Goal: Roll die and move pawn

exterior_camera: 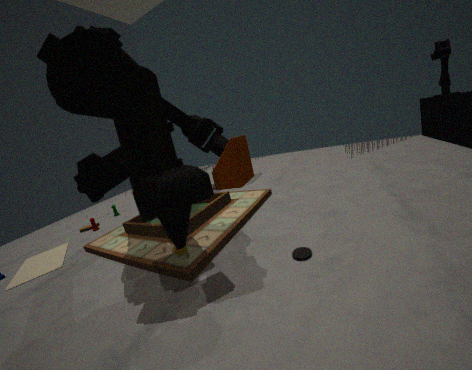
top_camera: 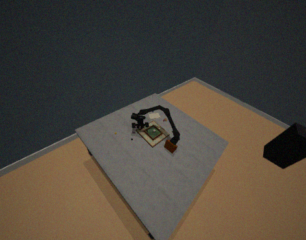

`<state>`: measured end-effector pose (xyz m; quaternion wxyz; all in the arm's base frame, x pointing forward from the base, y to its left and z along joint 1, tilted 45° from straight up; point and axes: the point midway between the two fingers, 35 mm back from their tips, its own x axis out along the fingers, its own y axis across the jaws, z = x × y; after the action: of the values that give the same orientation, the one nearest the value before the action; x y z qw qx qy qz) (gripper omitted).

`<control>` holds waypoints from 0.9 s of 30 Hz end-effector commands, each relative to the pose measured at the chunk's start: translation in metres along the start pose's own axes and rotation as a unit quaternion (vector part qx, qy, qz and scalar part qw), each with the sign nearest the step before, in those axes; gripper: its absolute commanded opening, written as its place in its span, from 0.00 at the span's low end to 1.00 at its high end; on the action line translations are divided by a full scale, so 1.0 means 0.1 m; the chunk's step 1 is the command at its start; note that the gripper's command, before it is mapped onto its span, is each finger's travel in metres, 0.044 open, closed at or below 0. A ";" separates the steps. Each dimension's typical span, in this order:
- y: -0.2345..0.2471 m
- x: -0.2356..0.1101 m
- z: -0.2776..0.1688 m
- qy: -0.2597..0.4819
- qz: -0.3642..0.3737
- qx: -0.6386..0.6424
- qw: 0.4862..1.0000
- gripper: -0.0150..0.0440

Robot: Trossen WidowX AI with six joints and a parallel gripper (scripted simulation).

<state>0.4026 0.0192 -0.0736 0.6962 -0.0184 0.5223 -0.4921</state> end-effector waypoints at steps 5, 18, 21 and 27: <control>0.09 -0.42 0.02 -0.002 0.011 -0.001 1.000 0.25; 0.07 -1.03 0.01 -0.001 0.008 0.001 1.000 0.25; 0.05 -1.17 0.01 -0.001 0.006 0.001 1.000 0.25; 0.04 -1.17 -0.02 -0.001 0.006 0.001 1.000 0.25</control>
<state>0.4099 0.1045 0.0074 0.7015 -0.0164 0.5200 -0.4871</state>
